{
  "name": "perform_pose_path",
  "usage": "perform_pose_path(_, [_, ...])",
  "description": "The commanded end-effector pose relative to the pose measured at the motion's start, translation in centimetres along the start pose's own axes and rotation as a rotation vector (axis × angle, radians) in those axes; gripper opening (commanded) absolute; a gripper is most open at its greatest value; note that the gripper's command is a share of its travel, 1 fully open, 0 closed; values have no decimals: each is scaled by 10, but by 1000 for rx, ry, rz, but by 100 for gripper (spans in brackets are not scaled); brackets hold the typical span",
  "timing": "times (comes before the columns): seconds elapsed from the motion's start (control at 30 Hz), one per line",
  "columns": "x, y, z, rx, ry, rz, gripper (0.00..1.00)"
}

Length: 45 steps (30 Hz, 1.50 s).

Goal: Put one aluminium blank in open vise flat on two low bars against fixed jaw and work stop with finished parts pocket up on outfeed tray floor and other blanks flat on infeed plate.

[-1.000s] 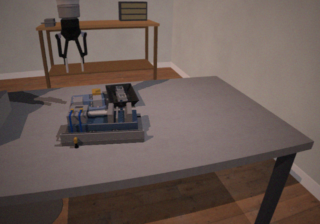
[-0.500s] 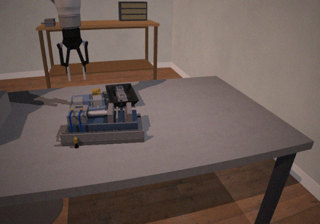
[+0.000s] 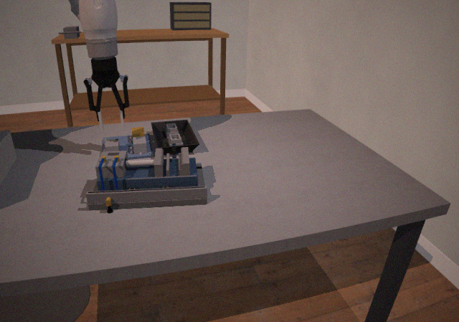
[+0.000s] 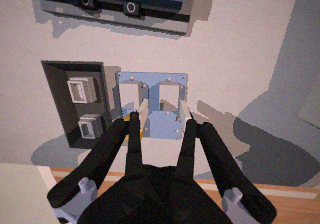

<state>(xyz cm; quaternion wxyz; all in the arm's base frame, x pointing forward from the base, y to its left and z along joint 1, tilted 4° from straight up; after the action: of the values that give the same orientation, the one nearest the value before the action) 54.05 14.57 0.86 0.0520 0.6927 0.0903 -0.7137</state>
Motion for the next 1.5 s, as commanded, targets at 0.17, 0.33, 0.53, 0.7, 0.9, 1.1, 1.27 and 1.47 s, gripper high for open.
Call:
perform_pose_path(0.17, [26, -2, 8, -4, -18, -2, 40])
perform_pose_path(0.33, [35, -2, 8, -4, -18, -2, 40])
perform_pose_path(0.53, [40, -2, 8, -4, -18, -2, 40])
perform_pose_path(0.7, [40, -2, 8, -4, -18, -2, 40])
perform_pose_path(0.9, [40, -2, 8, -4, -18, -2, 40])
perform_pose_path(1.1, [40, -2, 8, -4, -18, -2, 40])
perform_pose_path(1.27, [40, -2, 8, -4, -18, -2, 40])
perform_pose_path(1.47, [40, -2, 8, -4, -18, -2, 40])
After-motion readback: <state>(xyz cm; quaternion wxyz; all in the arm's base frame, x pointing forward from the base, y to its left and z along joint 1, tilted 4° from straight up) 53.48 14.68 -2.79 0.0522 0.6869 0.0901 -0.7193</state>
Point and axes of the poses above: the point where the finger pads meet when closed, its own x axis out along the fingers, its own z axis across the jaws, y = z × x, the point moved 1 cm from there along -x, back along the fingers, and after that the axes turned 10 degrees about -x, right-handed, at the moved point
